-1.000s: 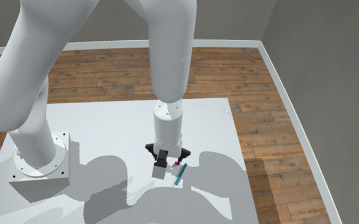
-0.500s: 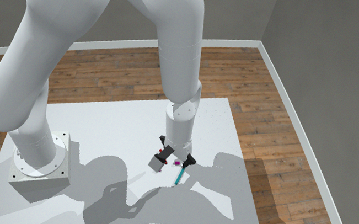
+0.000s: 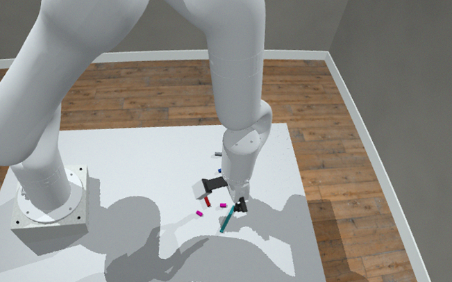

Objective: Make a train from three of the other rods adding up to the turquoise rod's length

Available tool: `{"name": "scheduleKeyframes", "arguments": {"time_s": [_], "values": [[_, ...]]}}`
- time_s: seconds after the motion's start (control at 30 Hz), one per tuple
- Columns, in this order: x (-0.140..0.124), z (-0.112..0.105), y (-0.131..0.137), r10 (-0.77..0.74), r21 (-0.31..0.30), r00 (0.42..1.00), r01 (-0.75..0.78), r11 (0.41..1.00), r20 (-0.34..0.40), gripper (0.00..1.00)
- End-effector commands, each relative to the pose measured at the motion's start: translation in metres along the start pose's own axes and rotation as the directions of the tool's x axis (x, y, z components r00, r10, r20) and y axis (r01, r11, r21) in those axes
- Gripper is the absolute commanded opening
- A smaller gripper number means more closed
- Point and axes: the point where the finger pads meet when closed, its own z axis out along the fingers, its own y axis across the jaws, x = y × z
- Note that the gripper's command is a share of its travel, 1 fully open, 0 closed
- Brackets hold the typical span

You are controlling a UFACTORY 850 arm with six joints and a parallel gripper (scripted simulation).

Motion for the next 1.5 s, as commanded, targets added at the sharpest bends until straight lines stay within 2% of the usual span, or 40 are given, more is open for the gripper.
{"name": "scheduleKeyframes", "arguments": {"time_s": [0.0,0.07,0.27,1.47], "values": [[-0.012,-0.001,-0.0005,0.165,0.011,0.986,-0.165,0.986,-0.021,1.0],[-0.0167,-0.0012,-0.0004,0.229,0.007,0.973,-0.229,0.973,-0.019,1.0],[-0.02,-0.0014,-0.0003,0.273,0.004,0.962,-0.273,0.962,-0.018,1.0],[-0.02,-0.0014,-0.0003,0.273,0.004,0.962,-0.273,0.962,-0.018,1.0]]}}
